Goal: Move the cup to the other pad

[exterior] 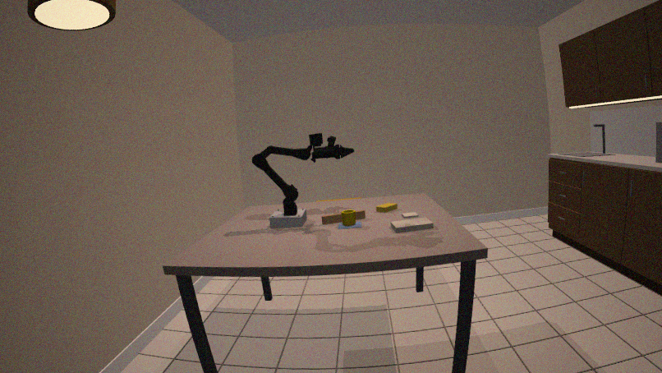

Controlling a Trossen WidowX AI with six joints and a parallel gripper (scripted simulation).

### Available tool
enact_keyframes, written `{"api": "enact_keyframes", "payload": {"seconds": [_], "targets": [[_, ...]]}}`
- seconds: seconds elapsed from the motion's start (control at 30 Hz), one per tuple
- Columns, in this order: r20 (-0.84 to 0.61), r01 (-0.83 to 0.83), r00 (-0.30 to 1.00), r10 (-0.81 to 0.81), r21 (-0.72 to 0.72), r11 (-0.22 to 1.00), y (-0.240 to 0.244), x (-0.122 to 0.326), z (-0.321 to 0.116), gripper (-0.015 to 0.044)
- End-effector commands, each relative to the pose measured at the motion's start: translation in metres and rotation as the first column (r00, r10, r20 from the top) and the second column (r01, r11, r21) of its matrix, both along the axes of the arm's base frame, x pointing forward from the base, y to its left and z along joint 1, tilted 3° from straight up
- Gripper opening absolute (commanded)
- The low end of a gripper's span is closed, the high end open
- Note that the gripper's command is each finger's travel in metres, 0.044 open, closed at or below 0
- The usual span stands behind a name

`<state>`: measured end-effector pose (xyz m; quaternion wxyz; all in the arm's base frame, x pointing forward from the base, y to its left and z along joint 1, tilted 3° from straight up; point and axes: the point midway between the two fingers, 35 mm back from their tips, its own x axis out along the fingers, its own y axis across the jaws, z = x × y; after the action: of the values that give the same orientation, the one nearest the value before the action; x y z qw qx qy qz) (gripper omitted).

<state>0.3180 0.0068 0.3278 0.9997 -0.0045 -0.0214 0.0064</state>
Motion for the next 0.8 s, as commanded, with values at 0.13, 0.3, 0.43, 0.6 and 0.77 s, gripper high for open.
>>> {"api": "enact_keyframes", "payload": {"seconds": [0.13,0.3,0.43,0.6,0.77], "targets": [[-0.323,-0.012,0.943,-0.08,-0.273,0.962,-0.023,0.026,-0.062,0.0269],[-0.678,-0.264,0.72,-0.151,-0.468,0.844,-0.054,0.028,-0.139,0.0166],[-0.84,-0.484,0.518,-0.162,-0.444,0.754,-0.07,0.014,-0.179,0.0166],[-0.964,-0.733,0.229,-0.134,-0.262,0.628,-0.086,-0.015,-0.218,0.0166],[-0.995,-0.839,0.044,-0.094,-0.088,0.536,-0.093,-0.036,-0.234,0.0166]]}}
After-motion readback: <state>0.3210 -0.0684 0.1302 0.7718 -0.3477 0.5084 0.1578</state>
